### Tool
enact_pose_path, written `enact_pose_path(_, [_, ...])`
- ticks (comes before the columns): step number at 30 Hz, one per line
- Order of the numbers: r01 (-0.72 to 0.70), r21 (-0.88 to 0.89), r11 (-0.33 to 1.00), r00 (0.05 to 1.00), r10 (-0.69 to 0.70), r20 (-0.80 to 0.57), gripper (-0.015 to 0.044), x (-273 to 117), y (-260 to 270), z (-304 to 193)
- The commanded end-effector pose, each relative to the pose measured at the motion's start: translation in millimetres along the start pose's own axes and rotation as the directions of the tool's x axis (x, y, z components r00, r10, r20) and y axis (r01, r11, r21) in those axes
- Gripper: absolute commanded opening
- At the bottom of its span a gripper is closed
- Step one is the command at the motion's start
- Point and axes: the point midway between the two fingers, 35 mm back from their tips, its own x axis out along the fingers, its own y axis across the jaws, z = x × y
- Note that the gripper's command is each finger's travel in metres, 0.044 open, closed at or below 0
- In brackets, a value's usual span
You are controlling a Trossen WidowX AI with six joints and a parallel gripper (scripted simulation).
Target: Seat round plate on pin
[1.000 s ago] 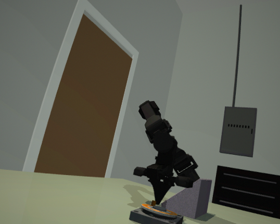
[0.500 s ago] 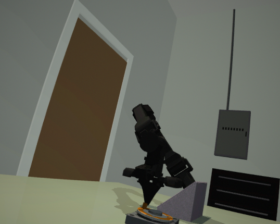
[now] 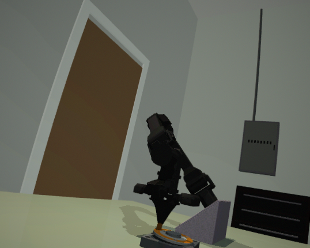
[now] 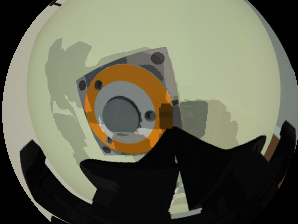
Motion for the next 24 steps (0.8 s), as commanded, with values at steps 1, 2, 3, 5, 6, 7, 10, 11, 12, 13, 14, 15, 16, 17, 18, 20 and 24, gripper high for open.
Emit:
enact_pose_path(1, [0.005, -0.003, 1.000, 1.000, -0.005, 0.002, 0.0000, -1, -1, 4])
enact_pose_path(2, [0.005, -0.003, 1.000, 1.000, -0.005, 0.002, 0.0000, 0, -2, 5])
enact_pose_path(3, [0.005, -0.003, 1.000, 1.000, -0.005, 0.002, 0.0000, 0, -2, 5])
enact_pose_path(5, [0.005, -0.003, 1.000, 1.000, -0.005, 0.002, 0.0000, 0, -2, 6])
enact_pose_path(6, [0.005, -0.003, 1.000, 1.000, -0.005, 0.002, 0.0000, 0, -2, 7])
enact_pose_path(7, [0.005, -0.003, 1.000, 1.000, -0.005, 0.002, 0.0000, 0, -2, 8])
enact_pose_path(10, [0.005, -0.003, 1.000, 1.000, -0.005, 0.002, 0.0000, 1, -2, 9])
enact_pose_path(11, [0.005, -0.003, 1.000, 1.000, -0.005, 0.002, 0.0000, 1, -2, 10])
enact_pose_path(12, [0.005, -0.003, 1.000, 1.000, -0.005, 0.002, 0.0000, 1, -2, 10])
enact_pose_path(13, [0.005, -0.003, 1.000, 1.000, -0.005, 0.003, 0.0000, -2, -2, 10])
enact_pose_path(14, [0.004, -0.003, 1.000, 1.000, -0.004, 0.003, 0.0000, -5, -2, 10])
enact_pose_path(15, [0.004, -0.003, 1.000, 1.000, -0.004, 0.003, 0.0000, -10, -2, 10])
enact_pose_path(16, [0.003, -0.003, 1.000, 1.000, -0.003, 0.003, 0.0000, -15, -1, 10])
enact_pose_path(17, [0.003, -0.003, 1.000, 1.000, -0.003, 0.003, 0.0000, -20, -1, 10])
enact_pose_path(18, [0.003, -0.003, 1.000, 1.000, -0.003, 0.002, 0.0000, -25, -1, 9])
enact_pose_path(20, [0.003, -0.003, 1.000, 1.000, -0.003, 0.002, 0.0000, -36, 0, 8])
enact_pose_path(24, [0.009, -0.013, 1.000, 1.000, -0.009, 0.005, 0.0000, -37, 1, 7])
